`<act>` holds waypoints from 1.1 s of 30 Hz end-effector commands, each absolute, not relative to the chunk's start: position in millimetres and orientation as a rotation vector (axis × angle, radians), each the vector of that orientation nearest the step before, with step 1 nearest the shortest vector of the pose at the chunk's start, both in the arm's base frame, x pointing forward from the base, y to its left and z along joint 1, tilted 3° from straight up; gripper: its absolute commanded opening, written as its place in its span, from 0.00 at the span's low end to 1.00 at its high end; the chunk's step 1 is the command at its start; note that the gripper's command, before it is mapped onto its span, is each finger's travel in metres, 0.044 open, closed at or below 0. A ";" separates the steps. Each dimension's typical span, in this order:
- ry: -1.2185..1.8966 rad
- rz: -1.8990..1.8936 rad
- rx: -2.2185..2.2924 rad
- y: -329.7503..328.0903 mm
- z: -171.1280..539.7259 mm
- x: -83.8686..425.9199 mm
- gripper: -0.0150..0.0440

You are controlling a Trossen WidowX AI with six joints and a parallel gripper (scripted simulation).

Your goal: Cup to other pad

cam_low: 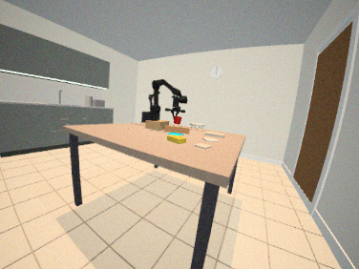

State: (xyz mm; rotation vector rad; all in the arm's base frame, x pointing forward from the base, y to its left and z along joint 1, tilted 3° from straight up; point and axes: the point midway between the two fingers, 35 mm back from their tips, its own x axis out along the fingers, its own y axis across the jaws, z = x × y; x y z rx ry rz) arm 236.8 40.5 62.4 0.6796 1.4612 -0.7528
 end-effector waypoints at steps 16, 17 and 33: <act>1.450 -0.749 0.677 8.5 65.5 259.1 0.25; 1.449 -0.749 0.677 6.7 65.6 260.2 0.25; 1.447 -0.751 0.675 -24.9 68.2 280.8 0.25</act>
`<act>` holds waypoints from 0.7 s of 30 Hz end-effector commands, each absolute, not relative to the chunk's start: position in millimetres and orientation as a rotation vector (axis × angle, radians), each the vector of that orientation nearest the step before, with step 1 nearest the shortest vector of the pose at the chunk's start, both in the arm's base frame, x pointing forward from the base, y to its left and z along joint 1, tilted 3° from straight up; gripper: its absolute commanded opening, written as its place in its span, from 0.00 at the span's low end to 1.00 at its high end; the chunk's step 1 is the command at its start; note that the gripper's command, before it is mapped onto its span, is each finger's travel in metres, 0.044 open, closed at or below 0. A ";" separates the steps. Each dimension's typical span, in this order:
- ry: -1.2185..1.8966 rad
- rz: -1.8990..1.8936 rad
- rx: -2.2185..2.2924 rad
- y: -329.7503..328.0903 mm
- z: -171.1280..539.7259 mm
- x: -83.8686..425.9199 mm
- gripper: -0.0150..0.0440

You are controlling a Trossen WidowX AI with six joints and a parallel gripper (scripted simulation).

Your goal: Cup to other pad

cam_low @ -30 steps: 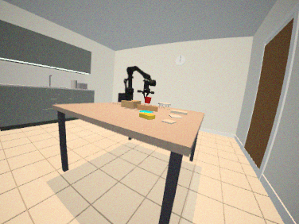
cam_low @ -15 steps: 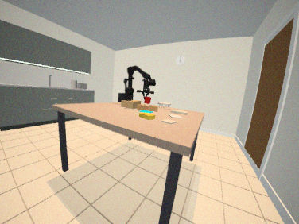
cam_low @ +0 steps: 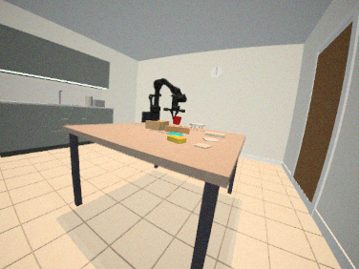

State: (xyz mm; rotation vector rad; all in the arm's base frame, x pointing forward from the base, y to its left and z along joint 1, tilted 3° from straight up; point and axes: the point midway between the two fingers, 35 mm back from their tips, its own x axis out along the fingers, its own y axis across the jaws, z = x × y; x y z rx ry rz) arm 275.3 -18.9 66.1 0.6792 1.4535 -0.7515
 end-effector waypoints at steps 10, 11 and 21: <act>1.445 -0.751 0.674 -45.3 70.6 294.7 0.25; 1.445 -0.751 0.674 -47.2 70.8 296.0 0.25; 1.443 -0.752 0.673 -66.1 73.4 308.3 0.25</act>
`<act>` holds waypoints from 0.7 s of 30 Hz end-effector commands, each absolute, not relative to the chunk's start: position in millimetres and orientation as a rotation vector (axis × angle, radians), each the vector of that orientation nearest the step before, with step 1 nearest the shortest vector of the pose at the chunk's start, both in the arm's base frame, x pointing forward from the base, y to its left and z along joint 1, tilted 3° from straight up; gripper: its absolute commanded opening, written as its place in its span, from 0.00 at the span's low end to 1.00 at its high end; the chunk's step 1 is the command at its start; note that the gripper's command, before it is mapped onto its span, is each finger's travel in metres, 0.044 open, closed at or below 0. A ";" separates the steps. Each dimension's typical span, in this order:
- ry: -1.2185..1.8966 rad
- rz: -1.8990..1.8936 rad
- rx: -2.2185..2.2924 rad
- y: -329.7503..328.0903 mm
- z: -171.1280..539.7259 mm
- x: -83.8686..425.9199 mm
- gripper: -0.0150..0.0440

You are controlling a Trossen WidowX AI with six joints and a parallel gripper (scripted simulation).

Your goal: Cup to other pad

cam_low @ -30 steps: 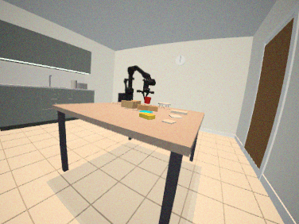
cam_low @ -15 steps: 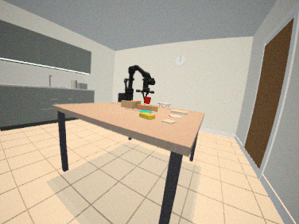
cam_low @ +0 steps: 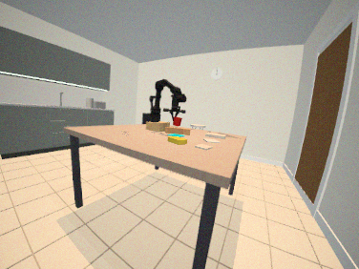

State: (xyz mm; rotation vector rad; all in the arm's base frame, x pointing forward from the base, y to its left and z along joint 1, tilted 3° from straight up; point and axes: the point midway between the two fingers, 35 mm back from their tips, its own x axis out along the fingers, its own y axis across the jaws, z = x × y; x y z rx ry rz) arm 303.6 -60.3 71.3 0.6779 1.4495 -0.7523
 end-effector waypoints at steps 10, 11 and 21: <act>1.443 -0.752 0.673 -68.0 64.5 309.2 0.25; 1.443 -0.752 0.673 -68.1 62.9 309.3 0.25; 1.443 -0.752 0.673 -69.4 44.8 310.6 0.25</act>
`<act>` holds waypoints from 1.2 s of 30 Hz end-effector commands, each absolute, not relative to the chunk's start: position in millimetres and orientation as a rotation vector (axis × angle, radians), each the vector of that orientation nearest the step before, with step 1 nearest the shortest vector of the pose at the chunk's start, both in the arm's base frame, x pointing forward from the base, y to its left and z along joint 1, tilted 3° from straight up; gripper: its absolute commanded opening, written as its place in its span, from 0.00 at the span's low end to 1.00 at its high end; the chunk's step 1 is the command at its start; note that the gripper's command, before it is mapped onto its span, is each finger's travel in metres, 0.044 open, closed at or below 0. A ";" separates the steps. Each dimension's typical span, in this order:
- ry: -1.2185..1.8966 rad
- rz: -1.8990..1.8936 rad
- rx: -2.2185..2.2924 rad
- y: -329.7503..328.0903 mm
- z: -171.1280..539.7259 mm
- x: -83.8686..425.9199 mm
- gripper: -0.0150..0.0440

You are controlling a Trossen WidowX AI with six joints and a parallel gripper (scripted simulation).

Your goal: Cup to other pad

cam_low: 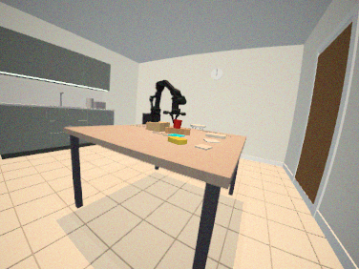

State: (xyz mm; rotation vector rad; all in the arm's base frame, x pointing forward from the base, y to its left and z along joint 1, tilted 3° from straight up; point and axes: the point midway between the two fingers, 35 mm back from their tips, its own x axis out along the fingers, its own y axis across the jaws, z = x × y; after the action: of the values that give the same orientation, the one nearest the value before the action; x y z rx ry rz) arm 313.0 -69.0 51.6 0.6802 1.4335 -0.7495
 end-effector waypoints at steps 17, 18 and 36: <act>1.443 -0.752 0.673 -71.5 13.9 310.4 0.25; 1.443 -0.752 0.673 -71.6 12.3 310.3 0.25; 1.437 -0.751 0.680 -72.4 -2.4 310.9 0.25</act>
State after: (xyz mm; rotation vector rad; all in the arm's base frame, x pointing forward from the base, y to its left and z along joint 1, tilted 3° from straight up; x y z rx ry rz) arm 310.7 -72.3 -2.6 0.6796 1.4377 -0.7509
